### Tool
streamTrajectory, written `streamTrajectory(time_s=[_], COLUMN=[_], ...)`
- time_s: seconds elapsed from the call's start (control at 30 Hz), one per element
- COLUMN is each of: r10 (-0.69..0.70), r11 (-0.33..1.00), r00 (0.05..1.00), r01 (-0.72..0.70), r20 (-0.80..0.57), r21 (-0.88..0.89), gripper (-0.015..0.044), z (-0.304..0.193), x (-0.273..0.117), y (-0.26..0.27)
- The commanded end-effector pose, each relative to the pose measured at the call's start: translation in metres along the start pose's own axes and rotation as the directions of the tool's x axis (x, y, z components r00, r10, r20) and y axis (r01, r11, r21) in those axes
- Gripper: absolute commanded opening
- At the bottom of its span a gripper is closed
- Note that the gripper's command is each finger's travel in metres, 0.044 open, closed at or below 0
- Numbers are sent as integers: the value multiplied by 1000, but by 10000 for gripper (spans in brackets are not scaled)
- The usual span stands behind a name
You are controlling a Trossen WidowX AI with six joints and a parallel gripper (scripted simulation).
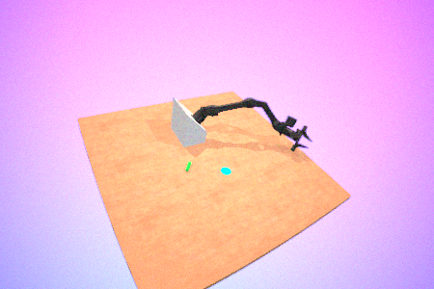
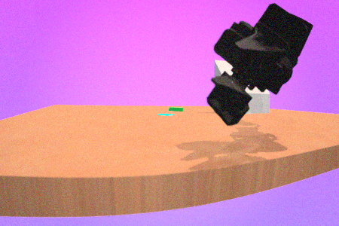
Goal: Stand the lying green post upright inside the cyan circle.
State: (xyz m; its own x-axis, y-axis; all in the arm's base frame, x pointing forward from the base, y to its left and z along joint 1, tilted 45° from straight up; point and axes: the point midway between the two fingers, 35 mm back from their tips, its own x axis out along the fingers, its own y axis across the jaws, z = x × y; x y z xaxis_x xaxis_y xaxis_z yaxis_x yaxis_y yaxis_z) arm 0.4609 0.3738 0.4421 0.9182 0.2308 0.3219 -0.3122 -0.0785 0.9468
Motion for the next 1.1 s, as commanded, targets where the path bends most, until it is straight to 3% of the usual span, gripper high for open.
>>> streamTrajectory(time_s=[0.0, 0.53, 1.07], r10=[-59, -286, -518], r11=[994, 880, 666], r00=[998, 957, 847], r01=[58, 282, 487], r20=[-5, 46, 120], r21=[-88, -381, -565], gripper=[233, 233, 233], z=[12, 94, 191], x=[8, 32, 24], y=[-29, -128, -221])
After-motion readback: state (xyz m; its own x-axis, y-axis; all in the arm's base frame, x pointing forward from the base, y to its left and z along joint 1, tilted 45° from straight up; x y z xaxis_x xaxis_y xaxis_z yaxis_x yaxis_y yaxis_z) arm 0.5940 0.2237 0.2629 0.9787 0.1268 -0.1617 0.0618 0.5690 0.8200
